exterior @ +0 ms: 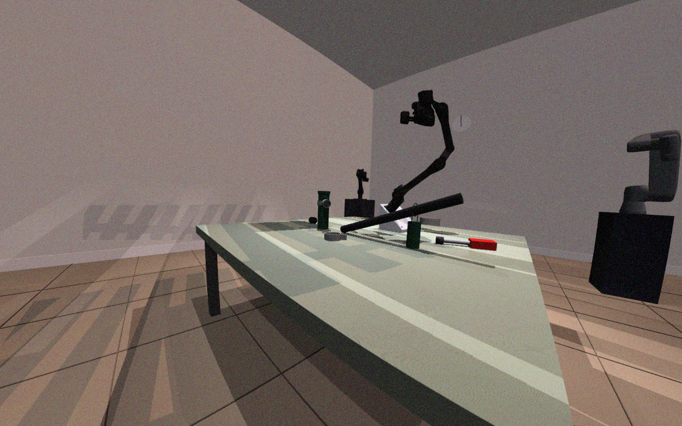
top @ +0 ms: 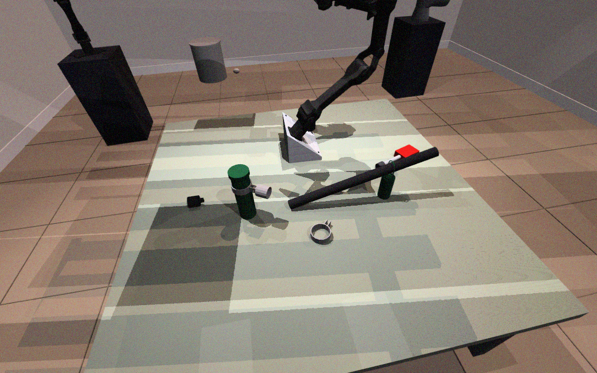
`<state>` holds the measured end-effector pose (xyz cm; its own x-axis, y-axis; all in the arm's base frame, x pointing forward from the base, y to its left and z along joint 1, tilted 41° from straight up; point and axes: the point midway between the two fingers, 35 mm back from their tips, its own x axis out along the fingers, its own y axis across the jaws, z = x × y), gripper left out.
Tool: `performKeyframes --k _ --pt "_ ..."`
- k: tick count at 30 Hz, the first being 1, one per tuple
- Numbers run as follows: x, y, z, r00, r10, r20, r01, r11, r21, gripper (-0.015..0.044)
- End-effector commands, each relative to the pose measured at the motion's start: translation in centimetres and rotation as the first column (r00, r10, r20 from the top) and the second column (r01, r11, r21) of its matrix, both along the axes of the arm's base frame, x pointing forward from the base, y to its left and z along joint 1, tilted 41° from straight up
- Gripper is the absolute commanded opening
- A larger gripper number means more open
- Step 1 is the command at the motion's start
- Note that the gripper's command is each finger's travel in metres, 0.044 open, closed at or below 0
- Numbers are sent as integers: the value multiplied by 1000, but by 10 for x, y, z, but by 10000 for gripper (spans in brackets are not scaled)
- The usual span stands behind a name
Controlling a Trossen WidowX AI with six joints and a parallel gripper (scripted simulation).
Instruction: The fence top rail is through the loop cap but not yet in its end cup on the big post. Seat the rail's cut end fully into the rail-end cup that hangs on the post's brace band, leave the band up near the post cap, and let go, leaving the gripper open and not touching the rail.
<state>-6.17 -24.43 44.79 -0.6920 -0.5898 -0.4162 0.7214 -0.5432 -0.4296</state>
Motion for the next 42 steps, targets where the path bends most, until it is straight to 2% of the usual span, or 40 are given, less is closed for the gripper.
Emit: performKeyframes --k 1,5,10,15,20,26,32,36,42 --pt "2 -2 -2 1000 9 3 -9 1000 7 426" --pt "38 -28 -38 979 191 77 -199 971 130 440" --pt "99 -50 -94 877 426 221 -475 836 274 440" --pt "163 -52 -151 693 598 402 -720 593 359 440" --pt "224 -32 -202 454 670 588 -889 292 354 440" --pt "290 20 -259 99 594 798 -971 -117 208 440" --pt "334 90 -296 -231 354 906 -903 -424 -64 440" --pt "347 129 -307 -380 184 907 -822 -517 -239 440" --pt "347 131 -308 -386 175 906 -817 -520 -248 440"
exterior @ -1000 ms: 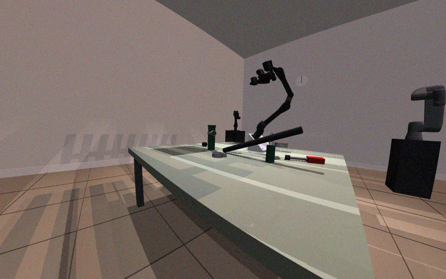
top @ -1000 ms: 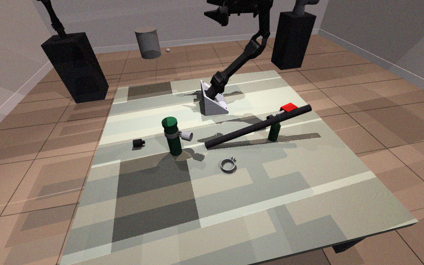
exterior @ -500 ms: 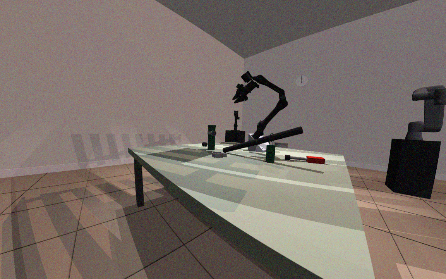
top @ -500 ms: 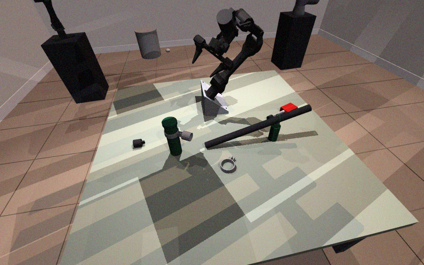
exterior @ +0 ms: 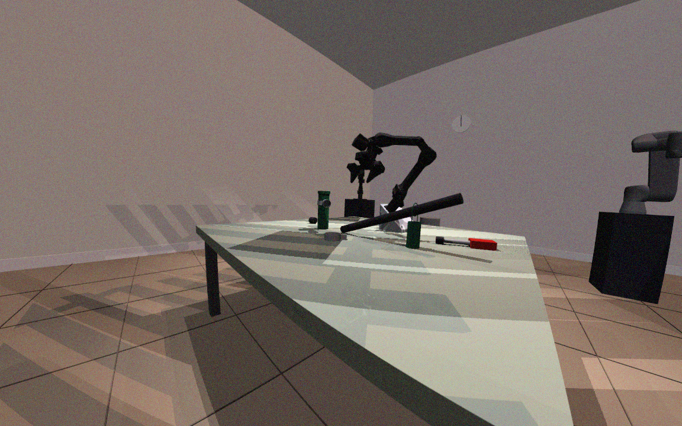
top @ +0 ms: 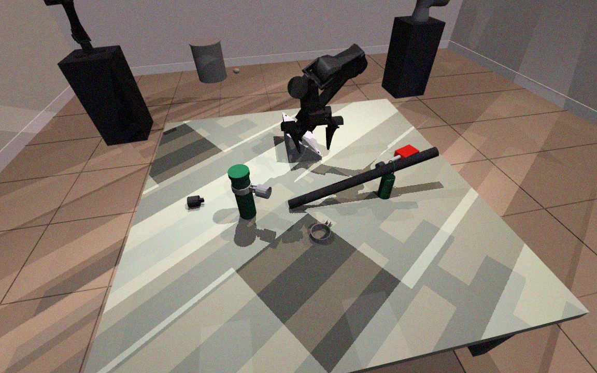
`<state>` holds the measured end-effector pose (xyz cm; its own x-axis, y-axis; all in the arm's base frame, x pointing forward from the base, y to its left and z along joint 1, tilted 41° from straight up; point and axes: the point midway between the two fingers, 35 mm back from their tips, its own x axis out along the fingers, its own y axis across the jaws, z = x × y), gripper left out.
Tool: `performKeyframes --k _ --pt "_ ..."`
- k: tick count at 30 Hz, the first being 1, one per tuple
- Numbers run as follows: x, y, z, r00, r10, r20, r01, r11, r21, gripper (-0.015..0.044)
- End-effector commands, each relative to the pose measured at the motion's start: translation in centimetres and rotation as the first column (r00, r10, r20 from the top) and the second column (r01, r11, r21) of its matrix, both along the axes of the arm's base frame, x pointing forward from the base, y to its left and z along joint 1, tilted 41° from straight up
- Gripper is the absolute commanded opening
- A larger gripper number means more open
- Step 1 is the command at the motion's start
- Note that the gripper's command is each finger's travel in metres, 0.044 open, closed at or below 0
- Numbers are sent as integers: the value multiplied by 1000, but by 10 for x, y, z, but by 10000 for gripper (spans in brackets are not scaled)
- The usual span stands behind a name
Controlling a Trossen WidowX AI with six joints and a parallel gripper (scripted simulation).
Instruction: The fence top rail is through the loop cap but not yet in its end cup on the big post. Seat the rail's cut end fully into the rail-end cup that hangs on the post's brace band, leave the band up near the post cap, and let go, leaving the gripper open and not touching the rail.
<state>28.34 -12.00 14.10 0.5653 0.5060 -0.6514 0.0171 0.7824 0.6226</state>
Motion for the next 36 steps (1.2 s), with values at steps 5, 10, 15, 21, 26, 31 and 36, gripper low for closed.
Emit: performKeyframes --k 5,10,15,21,26,31,36 --pt "4 2 -5 998 49 44 -48 999 -15 440" --pt "15 -32 -40 956 269 120 -225 930 -290 440" --pt "24 -76 -89 812 577 86 -414 674 -612 440" --pt "26 -96 -115 707 707 15 -478 494 -726 440" --pt "26 -96 -115 707 707 15 -478 494 -726 440" --pt "26 -96 -115 707 707 15 -478 494 -726 440" --pt "28 -84 -130 708 706 15 -478 495 -725 440"
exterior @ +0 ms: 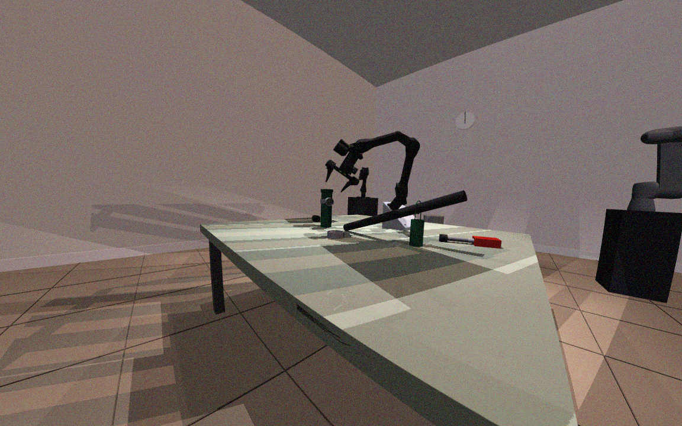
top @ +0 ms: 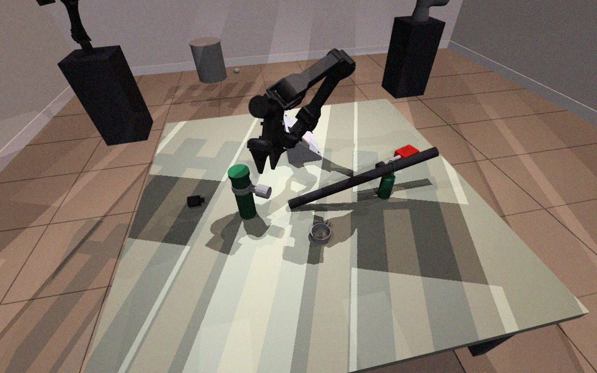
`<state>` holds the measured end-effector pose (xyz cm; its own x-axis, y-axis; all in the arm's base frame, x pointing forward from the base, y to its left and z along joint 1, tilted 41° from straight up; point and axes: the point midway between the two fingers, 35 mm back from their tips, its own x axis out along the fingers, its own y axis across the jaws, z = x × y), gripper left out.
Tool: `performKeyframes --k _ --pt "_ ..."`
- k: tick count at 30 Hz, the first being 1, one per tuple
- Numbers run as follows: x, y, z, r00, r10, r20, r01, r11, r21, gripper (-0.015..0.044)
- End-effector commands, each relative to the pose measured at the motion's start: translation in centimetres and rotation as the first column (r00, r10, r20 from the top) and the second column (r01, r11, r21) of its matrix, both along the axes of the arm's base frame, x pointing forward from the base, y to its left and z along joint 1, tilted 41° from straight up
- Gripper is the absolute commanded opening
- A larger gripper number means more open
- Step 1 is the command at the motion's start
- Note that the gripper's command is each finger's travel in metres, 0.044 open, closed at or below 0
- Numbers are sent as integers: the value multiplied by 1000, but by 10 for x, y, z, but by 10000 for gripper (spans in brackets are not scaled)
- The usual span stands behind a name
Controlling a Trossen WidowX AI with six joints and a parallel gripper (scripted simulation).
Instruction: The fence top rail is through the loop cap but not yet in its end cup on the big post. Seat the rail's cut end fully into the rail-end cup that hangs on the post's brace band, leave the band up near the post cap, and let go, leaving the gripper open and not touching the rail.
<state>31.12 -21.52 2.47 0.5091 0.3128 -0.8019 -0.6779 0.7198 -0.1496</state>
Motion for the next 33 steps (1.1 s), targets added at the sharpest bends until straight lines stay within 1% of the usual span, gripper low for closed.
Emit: performKeyframes --k 1,4,12,33 --pt "1 16 -19 1000 8 -12 -8 1000 4 440" --pt "2 26 -31 1000 9 -10 -9 1000 4 440" --pt "4 27 -35 1000 9 -10 -9 1000 4 440" --pt "22 37 -62 1000 9 -9 -9 1000 3 440"
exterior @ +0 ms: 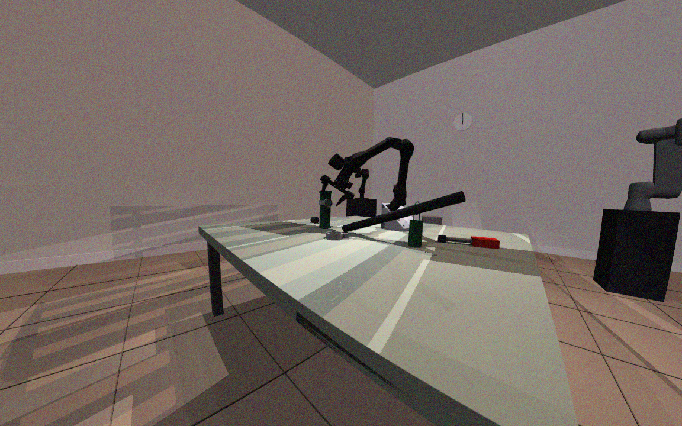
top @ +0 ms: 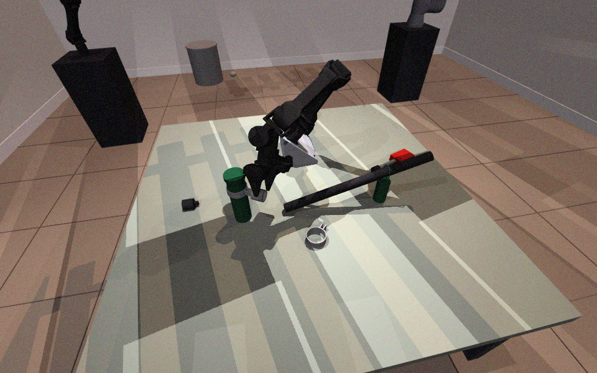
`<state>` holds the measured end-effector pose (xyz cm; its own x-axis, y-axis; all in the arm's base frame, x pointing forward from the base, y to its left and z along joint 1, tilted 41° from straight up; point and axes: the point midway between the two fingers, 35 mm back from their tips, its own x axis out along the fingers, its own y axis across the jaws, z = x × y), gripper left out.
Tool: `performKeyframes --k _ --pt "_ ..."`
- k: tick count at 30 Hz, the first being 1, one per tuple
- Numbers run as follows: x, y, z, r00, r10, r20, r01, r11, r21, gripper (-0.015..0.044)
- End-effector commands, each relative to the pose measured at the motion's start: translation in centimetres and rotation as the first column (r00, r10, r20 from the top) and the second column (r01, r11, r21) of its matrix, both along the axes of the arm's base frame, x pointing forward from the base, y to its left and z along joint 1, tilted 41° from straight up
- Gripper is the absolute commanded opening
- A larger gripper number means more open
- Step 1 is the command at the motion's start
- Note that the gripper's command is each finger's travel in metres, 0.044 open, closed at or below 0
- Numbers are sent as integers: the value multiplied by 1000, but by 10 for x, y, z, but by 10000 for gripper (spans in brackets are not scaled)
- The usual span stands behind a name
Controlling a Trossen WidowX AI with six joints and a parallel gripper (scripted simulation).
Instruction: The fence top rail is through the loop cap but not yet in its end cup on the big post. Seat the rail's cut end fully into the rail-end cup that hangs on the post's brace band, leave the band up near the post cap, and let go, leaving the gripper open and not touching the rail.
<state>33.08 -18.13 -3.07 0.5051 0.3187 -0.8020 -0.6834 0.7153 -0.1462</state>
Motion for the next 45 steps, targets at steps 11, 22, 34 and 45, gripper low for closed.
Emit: performKeyframes --k 11,22,34,45 --pt "12 10 -21 1000 2 -6 -2 1000 1 440" --pt "18 16 -32 1000 2 -4 -2 1000 2 440" --pt "18 16 -32 1000 2 -4 -2 1000 2 125" --pt "12 18 -30 998 55 39 -55 998 -6 0"
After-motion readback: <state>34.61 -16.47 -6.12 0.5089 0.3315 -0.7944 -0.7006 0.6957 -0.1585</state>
